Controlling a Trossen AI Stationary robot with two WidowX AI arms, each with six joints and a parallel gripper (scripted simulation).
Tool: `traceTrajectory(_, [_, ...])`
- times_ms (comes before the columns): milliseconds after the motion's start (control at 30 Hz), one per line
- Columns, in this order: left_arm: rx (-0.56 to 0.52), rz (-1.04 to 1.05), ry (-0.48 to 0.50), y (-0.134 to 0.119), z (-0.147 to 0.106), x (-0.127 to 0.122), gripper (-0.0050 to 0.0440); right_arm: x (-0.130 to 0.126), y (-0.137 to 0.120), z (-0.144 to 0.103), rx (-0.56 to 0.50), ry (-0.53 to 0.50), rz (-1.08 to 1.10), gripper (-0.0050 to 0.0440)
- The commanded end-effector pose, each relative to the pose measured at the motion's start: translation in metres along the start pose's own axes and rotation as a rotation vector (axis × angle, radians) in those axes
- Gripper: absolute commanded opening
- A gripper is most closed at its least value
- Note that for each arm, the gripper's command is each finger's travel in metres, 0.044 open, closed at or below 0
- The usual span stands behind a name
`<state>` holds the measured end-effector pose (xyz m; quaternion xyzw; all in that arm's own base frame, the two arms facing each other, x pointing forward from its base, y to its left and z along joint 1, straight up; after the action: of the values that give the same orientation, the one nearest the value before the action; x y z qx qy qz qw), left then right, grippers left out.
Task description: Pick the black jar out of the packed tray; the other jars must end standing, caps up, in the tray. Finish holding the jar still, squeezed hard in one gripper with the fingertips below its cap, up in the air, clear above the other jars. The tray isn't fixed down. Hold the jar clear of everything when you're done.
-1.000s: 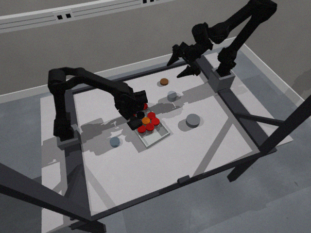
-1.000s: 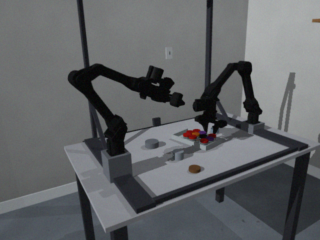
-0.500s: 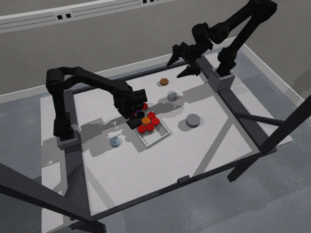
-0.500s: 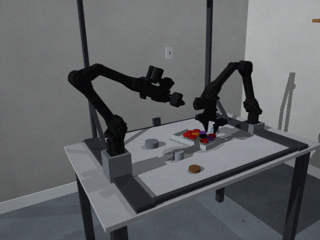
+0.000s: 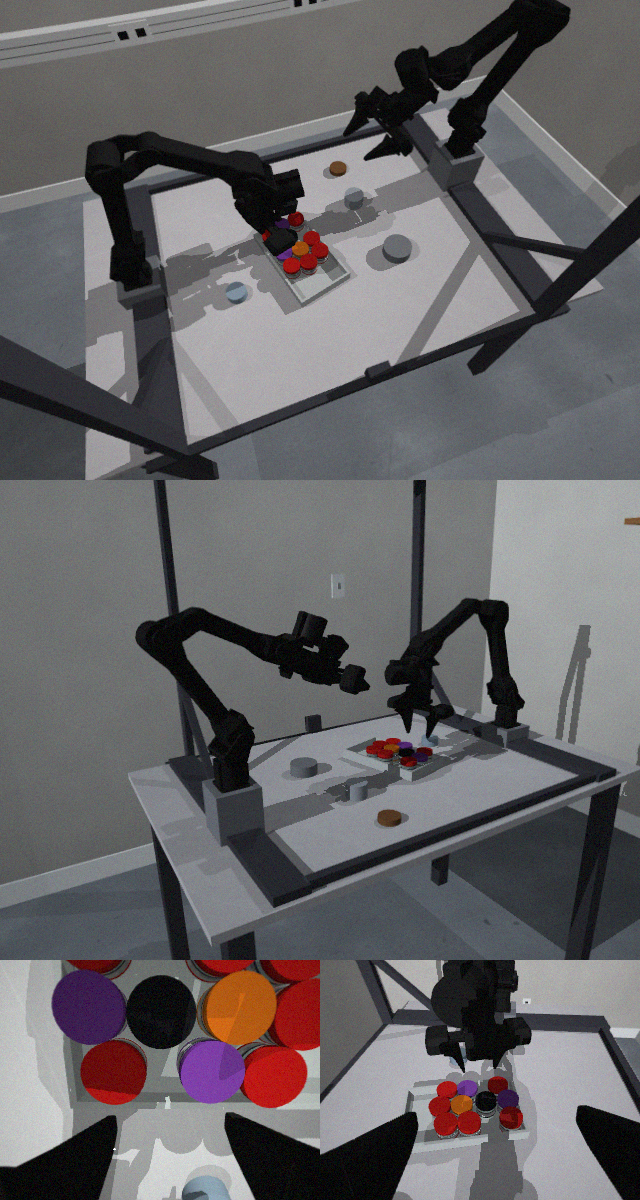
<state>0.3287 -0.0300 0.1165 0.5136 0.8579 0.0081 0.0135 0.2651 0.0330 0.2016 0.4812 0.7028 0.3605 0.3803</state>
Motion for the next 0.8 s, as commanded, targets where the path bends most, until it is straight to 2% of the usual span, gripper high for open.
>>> traceTrajectory(0, [-0.072, -0.097, -0.029, 0.017, -0.007, -0.004, 0.0321, -0.002, 0.007, -0.007, -0.027, -0.011, 0.007, 0.044])
traceTrajectory(100, [-0.114, -0.262, -0.069, 0.031, -0.008, -0.01, 0.0321, -0.002, -0.001, -0.012, -0.009, -0.012, 0.006, 0.044])
traceTrajectory(167, [-0.114, -0.262, -0.069, 0.031, -0.008, -0.01, 0.0321, -0.002, -0.001, -0.012, -0.009, -0.012, 0.006, 0.044])
traceTrajectory(233, [-0.117, -0.37, -0.091, 0.037, -0.008, -0.013, 0.0321, -0.001, -0.004, -0.016, -0.003, -0.011, 0.007, 0.044])
traceTrajectory(667, [-0.004, -1.054, -0.104, 0.057, -0.006, -0.018, 0.0321, 0.001, -0.018, -0.034, 0.024, -0.011, 0.009, 0.044])
traceTrajectory(767, [0.003, -1.105, -0.101, 0.058, -0.006, -0.018, 0.0321, 0.0, -0.014, -0.035, 0.015, -0.013, 0.008, 0.044])
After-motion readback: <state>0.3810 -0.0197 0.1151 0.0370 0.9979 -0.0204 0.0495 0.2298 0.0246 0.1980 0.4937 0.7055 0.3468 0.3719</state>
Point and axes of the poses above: on each arm, the point midway between the two fingers, 35 mm back from their tips, its own z axis out along the fingers, its own x axis across the jaws, y = z × x, the point moved 6 cm from there along -z, back along the fingers, and after that the axes turned 12 degrees about -z, right-handed, at the moved point
